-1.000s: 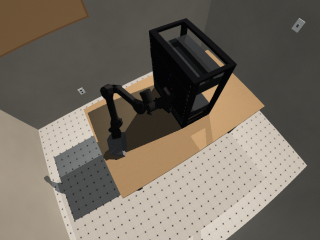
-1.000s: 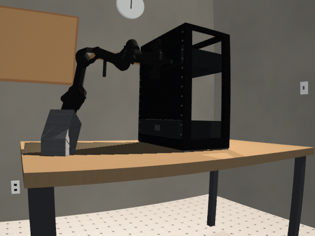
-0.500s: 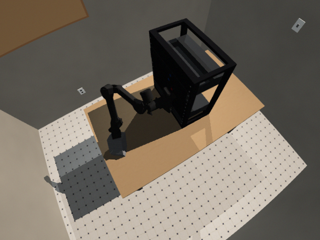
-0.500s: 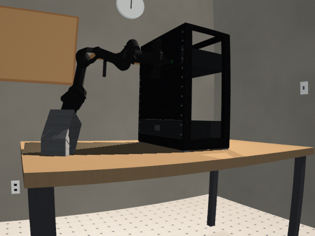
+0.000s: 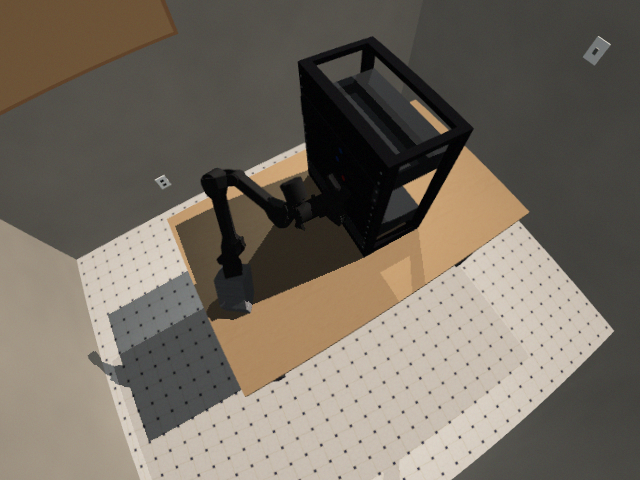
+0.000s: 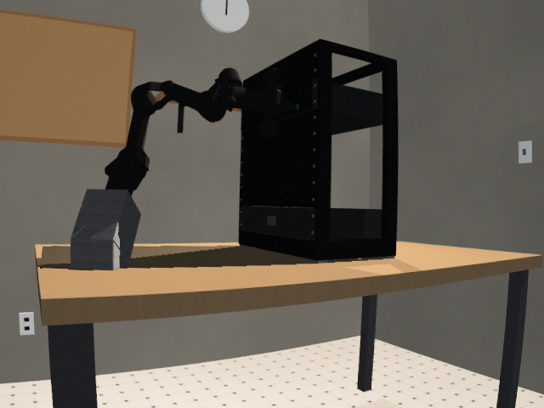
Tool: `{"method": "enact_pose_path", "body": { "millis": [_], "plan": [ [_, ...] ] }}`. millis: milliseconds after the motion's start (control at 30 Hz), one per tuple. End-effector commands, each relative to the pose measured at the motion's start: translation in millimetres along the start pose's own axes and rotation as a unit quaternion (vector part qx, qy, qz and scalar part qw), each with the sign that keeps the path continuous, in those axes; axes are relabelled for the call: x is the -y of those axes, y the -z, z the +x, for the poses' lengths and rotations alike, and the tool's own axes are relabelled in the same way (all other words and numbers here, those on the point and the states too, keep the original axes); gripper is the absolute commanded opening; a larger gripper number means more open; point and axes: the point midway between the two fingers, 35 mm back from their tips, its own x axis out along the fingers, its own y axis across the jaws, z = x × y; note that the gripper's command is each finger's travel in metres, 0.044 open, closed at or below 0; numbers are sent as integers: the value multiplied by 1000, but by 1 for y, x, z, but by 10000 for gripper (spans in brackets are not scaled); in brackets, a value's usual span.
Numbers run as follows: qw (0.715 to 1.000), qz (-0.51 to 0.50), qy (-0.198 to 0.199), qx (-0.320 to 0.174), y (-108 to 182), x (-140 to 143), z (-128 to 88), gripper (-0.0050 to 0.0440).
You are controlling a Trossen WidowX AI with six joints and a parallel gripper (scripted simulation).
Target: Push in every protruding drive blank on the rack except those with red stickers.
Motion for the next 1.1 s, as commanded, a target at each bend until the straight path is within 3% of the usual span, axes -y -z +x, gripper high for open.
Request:
{"method": "enact_pose_path", "body": {
  "millis": [0,1067],
  "plan": [
    [1000,-12,-14,-5,7,-11,5,0],
    [1000,-12,-14,-5,7,-12,8,0]
  ]
}}
